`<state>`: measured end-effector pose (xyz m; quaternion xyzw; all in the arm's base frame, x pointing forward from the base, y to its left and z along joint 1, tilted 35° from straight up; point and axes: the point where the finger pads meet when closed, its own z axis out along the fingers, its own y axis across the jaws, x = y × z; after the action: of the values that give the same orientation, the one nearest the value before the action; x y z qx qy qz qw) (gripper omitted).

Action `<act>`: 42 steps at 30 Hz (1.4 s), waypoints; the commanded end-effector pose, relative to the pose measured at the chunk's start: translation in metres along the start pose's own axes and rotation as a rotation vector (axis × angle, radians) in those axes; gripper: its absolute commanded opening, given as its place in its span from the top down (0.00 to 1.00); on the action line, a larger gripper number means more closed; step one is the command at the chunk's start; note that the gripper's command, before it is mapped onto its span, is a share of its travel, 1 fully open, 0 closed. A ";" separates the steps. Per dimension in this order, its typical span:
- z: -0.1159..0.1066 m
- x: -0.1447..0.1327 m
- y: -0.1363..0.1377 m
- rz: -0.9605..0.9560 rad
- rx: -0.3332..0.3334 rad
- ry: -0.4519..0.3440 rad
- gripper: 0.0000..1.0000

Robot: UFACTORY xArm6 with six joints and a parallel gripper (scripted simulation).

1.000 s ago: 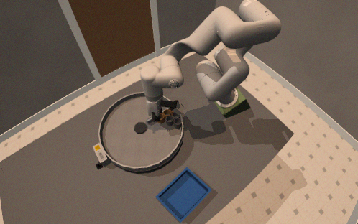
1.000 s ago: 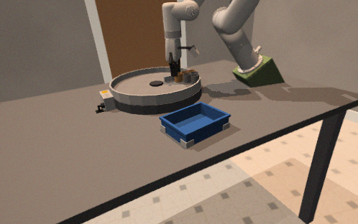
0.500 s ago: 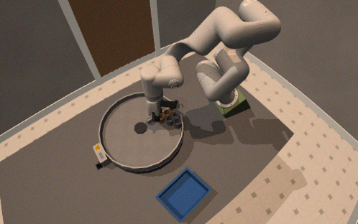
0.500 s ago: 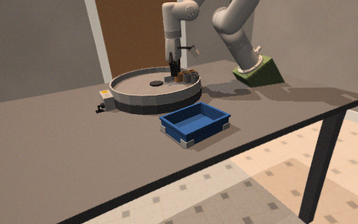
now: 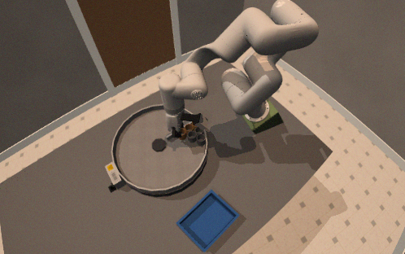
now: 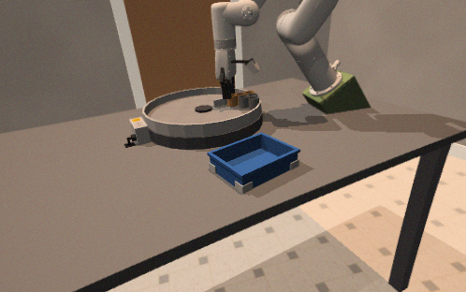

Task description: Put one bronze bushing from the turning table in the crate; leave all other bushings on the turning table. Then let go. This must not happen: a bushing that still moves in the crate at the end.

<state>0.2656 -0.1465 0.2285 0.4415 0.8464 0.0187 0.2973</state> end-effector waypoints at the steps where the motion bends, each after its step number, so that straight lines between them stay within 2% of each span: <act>1: -0.009 -0.001 0.001 0.000 -0.001 -0.003 1.00; 16: -0.064 -0.001 0.001 0.000 -0.001 -0.003 1.00; 42: -0.067 0.000 0.003 0.000 -0.001 -0.003 1.00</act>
<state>0.2319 -0.1307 0.2824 0.4415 0.8464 0.0187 0.2973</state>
